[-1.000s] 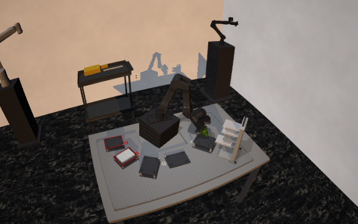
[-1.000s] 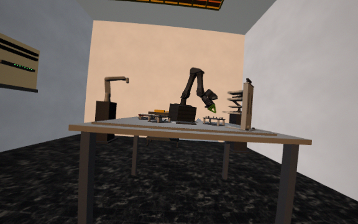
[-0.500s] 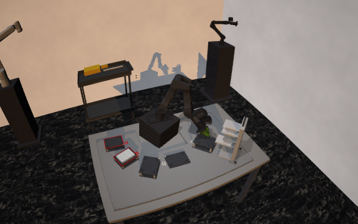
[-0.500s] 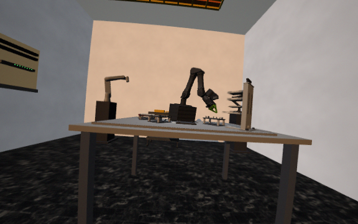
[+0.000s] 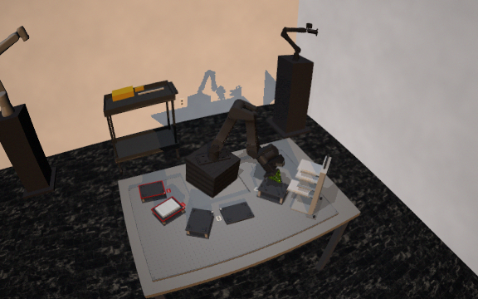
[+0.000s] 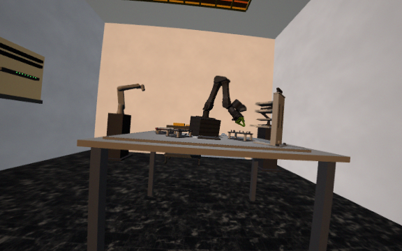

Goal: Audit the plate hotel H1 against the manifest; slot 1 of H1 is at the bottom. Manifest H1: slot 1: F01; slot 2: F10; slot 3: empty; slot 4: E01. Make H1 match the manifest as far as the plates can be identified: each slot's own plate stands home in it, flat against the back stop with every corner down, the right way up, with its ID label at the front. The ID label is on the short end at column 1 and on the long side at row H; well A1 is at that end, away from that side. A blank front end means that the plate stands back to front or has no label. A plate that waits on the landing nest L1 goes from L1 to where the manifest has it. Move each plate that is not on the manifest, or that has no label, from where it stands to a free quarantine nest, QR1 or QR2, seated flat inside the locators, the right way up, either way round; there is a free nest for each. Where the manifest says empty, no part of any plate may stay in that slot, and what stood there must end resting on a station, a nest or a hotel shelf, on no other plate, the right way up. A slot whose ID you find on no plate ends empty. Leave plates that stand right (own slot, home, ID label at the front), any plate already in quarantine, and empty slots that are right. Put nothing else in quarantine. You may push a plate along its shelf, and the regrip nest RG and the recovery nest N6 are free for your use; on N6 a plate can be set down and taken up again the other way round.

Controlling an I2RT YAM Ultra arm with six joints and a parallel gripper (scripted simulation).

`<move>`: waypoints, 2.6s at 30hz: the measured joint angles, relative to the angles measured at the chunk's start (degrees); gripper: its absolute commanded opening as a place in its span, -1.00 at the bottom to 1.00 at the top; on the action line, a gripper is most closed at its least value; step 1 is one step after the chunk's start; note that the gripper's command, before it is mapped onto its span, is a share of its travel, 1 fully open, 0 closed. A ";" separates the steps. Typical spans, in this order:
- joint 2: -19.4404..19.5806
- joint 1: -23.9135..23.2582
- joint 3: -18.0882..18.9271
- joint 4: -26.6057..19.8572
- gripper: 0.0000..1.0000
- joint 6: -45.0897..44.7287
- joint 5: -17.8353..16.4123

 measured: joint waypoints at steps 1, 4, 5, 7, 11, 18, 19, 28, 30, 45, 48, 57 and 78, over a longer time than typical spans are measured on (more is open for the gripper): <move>0.09 -0.02 0.13 -0.07 -1.00 -0.02 -0.02; 0.33 -0.11 0.46 -0.37 -1.00 -0.07 -0.09; 0.39 -0.13 0.59 -0.44 -1.00 -0.07 -0.09; 0.55 -0.17 0.90 -0.61 -1.00 -0.11 -0.13; 0.83 -0.28 1.55 -0.94 -1.00 -0.17 -0.22; 1.18 -0.39 2.47 -1.31 -1.00 -0.26 -0.31; 1.27 -0.44 2.60 -1.42 -1.00 -0.26 -0.33; 1.92 -0.63 3.93 -2.19 -1.00 -0.39 -0.50; 2.08 -0.68 4.26 -2.36 -1.00 -0.42 -0.52; 3.04 -0.98 6.34 -3.45 -1.00 -0.61 -0.76; 3.26 -1.05 6.82 -3.72 -1.00 -0.66 -0.81; 3.80 -1.20 7.91 -4.33 -1.00 -0.74 -0.94; 5.25 -1.57 11.04 -5.95 -1.00 -0.98 -1.22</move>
